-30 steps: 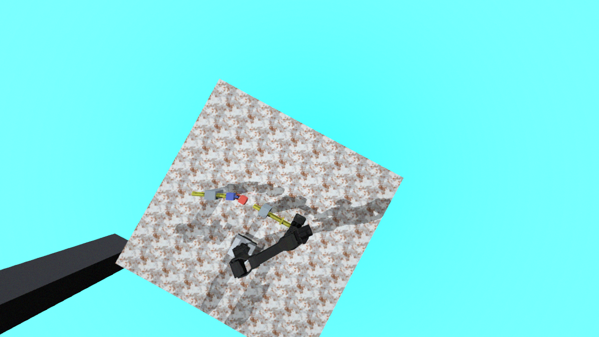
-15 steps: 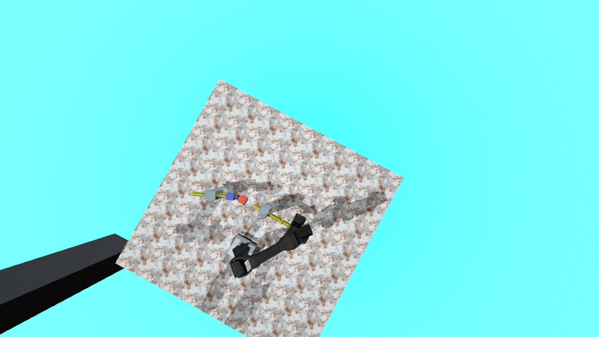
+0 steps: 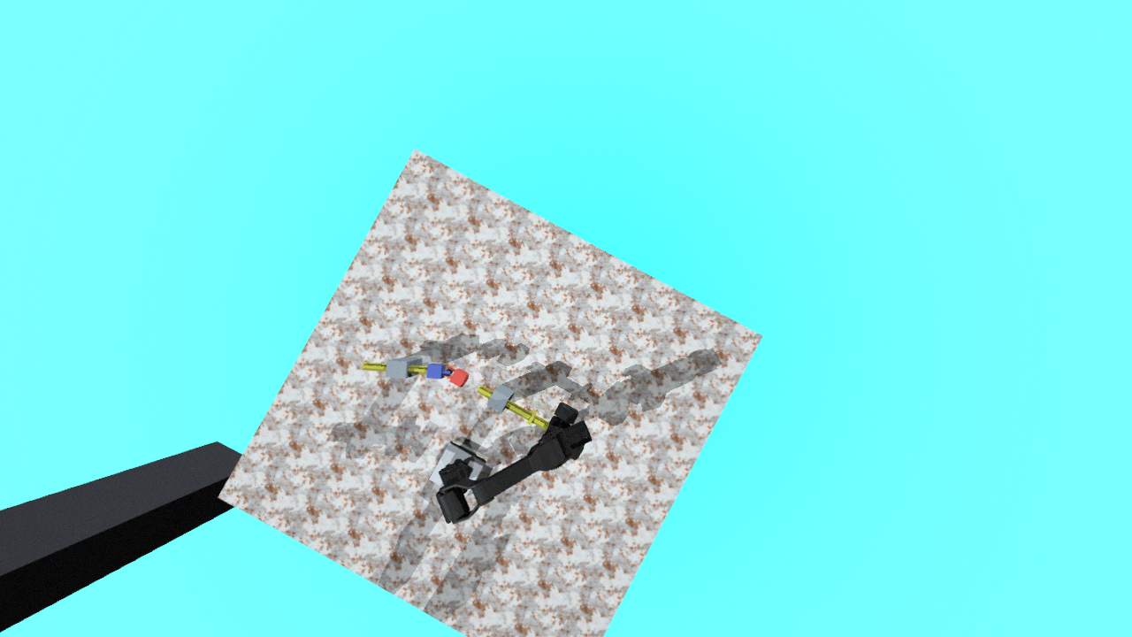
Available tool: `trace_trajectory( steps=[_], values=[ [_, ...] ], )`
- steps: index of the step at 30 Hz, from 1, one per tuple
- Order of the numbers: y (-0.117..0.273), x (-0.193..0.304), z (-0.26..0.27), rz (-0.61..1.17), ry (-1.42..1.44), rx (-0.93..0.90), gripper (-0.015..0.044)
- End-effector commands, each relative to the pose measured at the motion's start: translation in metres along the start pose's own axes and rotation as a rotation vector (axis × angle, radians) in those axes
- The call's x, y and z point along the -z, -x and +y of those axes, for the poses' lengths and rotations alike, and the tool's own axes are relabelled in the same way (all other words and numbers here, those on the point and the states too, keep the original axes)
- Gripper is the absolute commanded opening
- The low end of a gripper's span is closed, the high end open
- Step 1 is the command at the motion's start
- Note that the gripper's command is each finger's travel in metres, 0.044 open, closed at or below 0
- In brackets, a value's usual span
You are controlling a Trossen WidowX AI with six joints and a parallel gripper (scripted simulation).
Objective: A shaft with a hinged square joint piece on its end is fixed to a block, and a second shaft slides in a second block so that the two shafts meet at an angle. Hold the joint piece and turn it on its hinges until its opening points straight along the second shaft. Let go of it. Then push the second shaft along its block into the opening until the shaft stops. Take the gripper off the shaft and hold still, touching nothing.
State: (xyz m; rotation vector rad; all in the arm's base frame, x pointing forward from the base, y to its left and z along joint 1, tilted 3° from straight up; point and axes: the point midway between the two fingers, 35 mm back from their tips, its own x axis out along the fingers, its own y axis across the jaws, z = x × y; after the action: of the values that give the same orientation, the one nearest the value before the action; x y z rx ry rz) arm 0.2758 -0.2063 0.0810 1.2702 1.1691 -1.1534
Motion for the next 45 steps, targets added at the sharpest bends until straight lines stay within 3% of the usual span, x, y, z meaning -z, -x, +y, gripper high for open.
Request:
trace_trajectory(
  steps=[1,45],
  values=[
    [0.000,0.000,0.000,0.000,0.001,-0.002,0.0000],
    [0.000,0.062,0.001,0.001,-0.004,0.017,0.0000]
  ],
)
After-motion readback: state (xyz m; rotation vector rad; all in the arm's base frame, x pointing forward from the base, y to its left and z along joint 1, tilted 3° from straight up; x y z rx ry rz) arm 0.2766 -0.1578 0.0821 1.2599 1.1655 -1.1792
